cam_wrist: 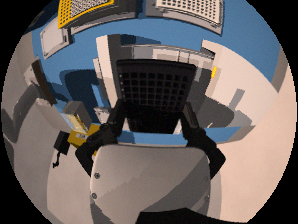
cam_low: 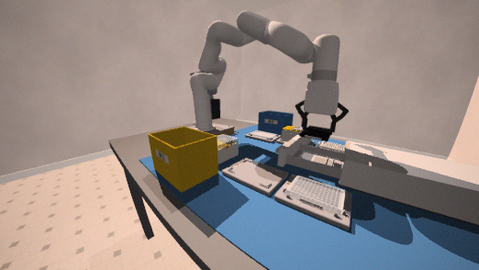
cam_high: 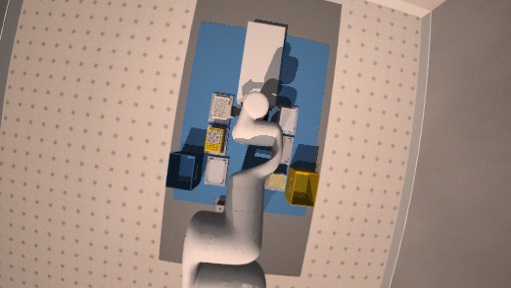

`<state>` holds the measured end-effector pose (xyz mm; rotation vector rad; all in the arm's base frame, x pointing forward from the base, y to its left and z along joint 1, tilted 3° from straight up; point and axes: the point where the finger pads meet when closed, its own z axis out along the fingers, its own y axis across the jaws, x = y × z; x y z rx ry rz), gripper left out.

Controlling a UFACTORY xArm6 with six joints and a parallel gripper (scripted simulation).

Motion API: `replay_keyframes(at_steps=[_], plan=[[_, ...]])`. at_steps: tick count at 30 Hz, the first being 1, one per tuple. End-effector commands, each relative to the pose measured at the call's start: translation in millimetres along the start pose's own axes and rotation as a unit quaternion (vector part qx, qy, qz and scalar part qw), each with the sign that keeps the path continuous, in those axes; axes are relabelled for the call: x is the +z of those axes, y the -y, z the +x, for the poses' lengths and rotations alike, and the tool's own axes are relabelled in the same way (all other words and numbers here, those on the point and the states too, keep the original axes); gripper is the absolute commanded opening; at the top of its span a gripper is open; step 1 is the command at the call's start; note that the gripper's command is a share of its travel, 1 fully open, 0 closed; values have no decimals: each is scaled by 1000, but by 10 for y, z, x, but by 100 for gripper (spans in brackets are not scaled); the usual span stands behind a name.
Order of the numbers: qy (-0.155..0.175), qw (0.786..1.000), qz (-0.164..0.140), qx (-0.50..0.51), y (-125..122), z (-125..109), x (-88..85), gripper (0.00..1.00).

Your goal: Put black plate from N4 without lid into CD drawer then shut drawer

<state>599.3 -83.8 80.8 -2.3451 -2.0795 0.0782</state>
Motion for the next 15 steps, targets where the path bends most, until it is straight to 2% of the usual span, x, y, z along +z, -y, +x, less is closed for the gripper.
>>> replay_keyframes(at_steps=[1, 15], plan=[[0, 1000, -3, 0, -17, -1, 48, 0], [0, 1000, -3, 0, -17, -3, 248, 0]])
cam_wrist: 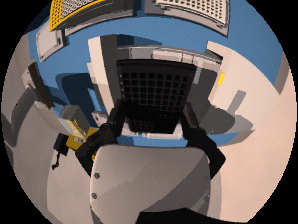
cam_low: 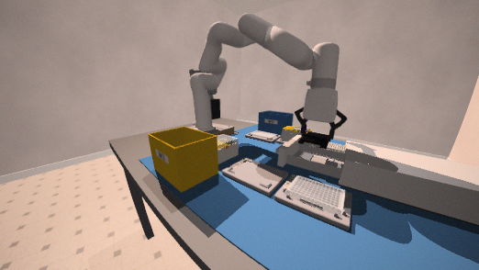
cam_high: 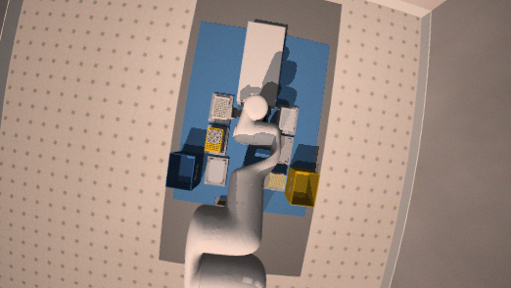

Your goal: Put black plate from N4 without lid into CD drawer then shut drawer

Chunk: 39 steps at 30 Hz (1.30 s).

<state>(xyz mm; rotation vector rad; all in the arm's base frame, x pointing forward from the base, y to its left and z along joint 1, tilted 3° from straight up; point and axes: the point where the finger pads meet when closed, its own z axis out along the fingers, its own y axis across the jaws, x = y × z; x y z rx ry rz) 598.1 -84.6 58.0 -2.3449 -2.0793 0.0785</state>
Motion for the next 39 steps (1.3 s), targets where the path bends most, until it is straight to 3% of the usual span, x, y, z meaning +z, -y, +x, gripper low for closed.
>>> replay_keyframes(at_steps=[1, 31, 39], plan=[[0, 1000, -3, 0, -20, -1, 36, 0], [0, 1000, -3, 0, -21, -2, 503, 0], [0, 1000, -3, 0, -21, -2, 554, 0]])
